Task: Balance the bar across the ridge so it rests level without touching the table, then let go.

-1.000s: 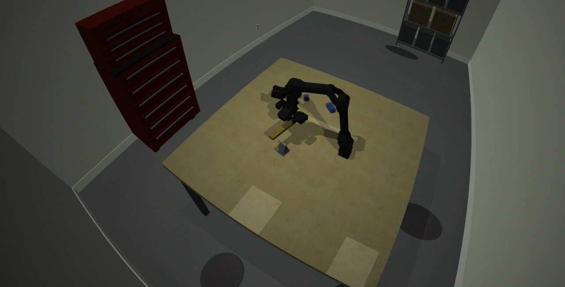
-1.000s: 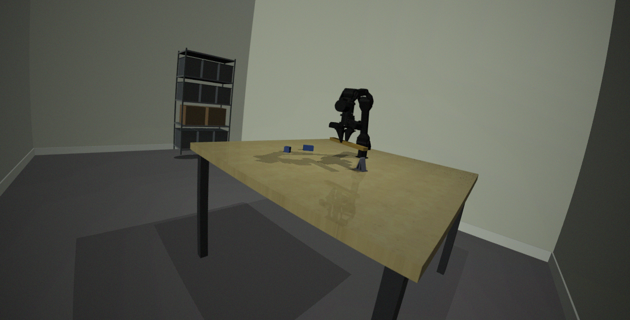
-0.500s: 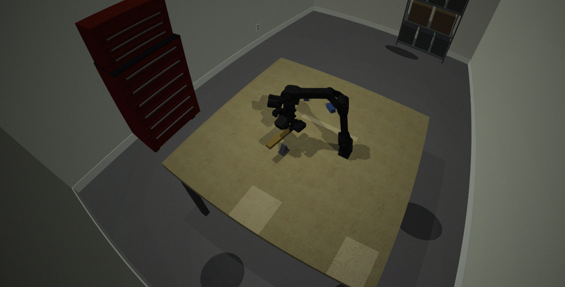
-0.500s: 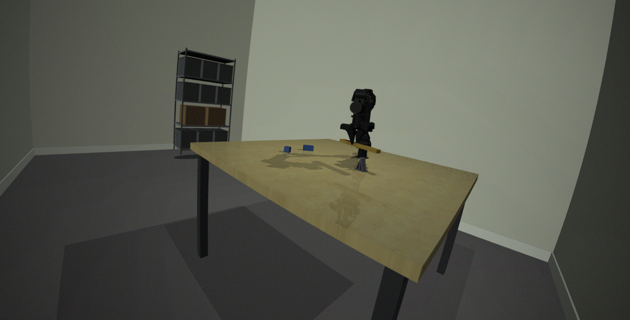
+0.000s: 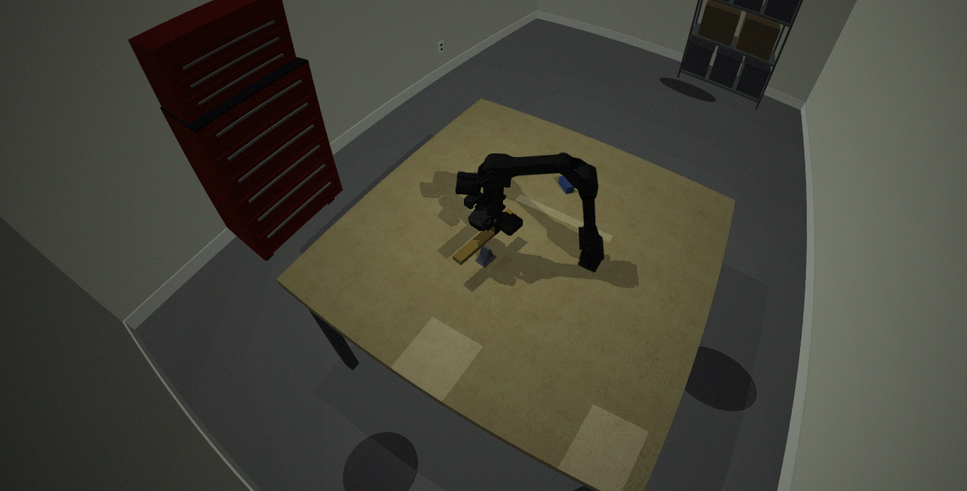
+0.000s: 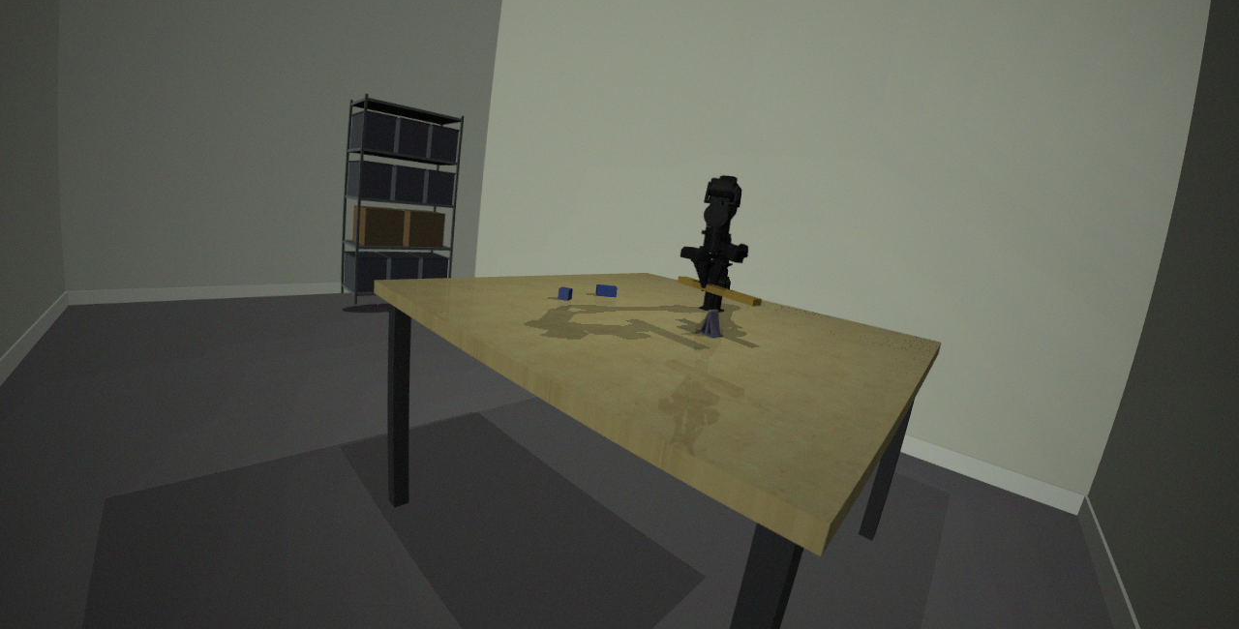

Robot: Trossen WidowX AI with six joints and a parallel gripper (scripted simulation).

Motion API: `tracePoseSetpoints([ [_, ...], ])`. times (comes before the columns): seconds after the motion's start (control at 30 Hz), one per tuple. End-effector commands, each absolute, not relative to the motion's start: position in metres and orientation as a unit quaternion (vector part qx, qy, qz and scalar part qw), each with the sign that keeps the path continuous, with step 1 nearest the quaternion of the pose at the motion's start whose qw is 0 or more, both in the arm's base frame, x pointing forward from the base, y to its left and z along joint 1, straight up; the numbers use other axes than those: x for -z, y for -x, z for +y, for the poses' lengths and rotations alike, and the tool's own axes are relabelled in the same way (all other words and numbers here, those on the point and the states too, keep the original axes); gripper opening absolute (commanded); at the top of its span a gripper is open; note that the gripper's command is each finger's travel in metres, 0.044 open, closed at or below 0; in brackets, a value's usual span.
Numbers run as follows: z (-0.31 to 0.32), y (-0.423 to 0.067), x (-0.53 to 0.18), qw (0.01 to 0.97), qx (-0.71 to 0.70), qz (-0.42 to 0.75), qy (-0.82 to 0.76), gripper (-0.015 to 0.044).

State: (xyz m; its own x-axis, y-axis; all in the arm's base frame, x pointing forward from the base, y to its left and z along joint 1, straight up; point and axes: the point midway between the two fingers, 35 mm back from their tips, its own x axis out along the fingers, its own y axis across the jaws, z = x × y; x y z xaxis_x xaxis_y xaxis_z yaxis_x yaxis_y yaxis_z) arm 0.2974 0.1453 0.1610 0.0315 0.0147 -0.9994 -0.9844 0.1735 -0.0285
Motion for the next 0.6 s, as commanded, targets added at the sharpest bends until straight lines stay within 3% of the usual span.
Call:
tracePoseSetpoints([
  [0.0, 0.146, -0.297, -0.155, 0.553, -0.451, 0.531, 0.456, 0.0],
  [0.57, 0.146, -0.297, -0.127, 0.553, -0.451, 0.531, 0.457, 0.0],
])
